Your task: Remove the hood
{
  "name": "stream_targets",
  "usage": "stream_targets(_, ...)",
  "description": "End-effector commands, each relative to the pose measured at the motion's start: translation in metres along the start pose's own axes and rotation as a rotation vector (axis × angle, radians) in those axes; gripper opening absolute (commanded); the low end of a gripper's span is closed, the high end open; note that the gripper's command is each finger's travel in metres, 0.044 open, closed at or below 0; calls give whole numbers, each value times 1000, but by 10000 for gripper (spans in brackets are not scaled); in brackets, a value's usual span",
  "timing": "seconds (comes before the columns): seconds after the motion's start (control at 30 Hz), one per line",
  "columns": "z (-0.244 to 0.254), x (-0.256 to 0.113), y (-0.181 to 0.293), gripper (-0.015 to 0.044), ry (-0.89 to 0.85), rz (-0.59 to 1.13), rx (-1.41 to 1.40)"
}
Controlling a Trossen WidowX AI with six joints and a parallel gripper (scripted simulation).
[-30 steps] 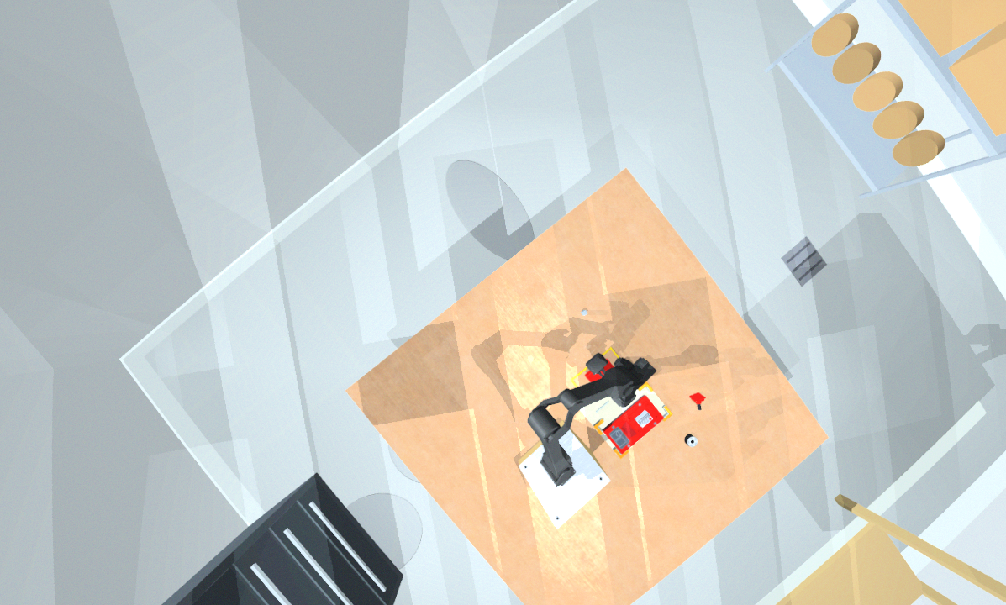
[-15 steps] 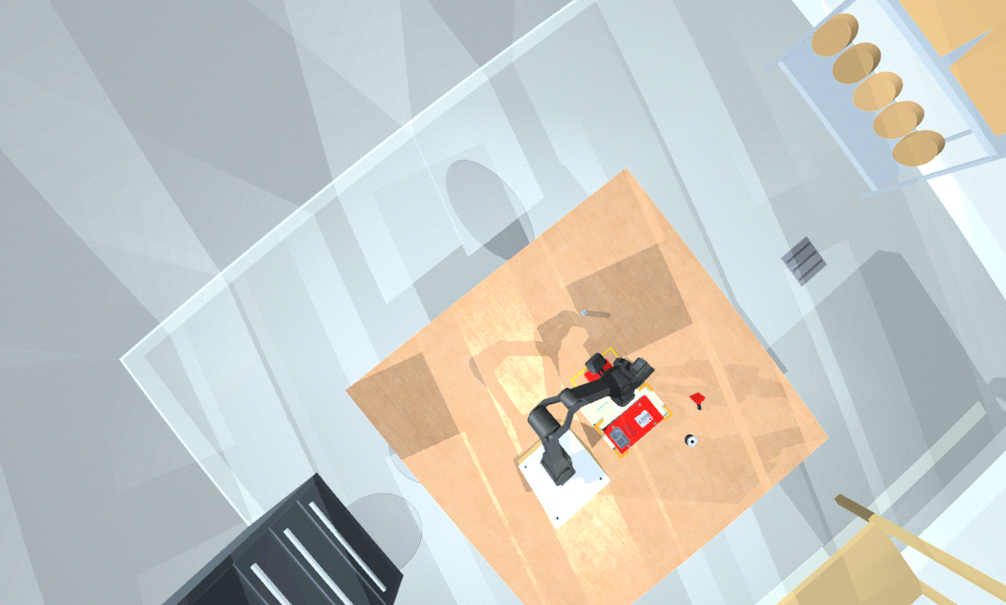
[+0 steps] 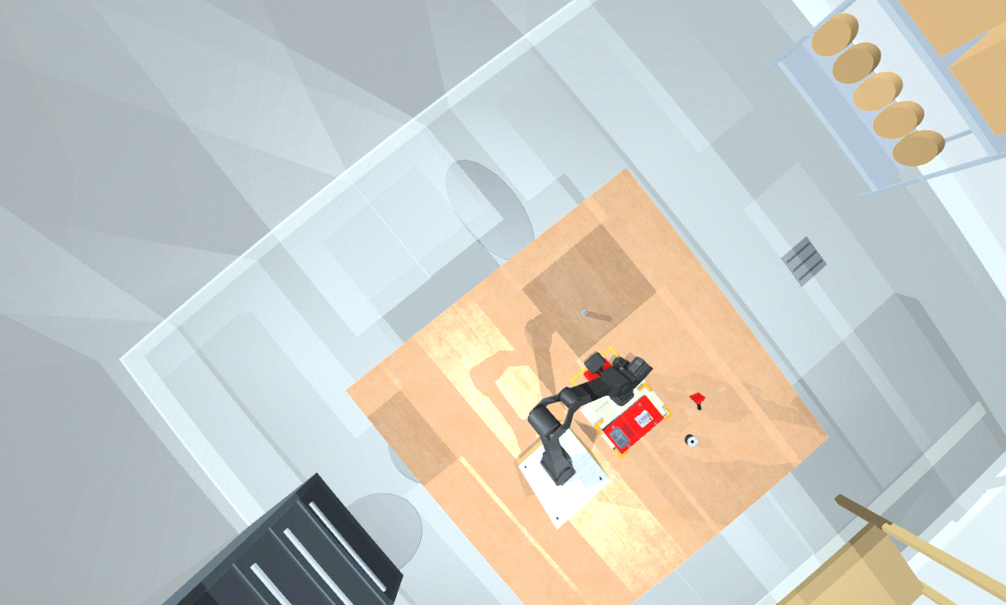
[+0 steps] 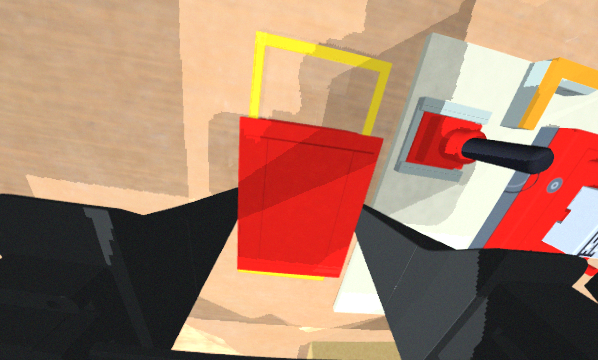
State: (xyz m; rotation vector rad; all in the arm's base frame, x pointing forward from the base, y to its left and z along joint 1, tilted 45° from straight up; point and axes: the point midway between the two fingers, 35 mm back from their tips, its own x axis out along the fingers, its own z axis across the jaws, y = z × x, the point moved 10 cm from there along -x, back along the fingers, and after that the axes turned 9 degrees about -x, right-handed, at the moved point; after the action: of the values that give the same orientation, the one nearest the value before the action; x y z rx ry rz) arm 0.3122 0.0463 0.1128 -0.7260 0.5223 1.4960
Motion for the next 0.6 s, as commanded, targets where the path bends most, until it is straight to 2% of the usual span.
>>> stream_targets(0.0, -1, 3, 1, 0, -3, 4, 8)
stream_targets(0.57, -1, 12, 1, 0, -3, 3, 8)
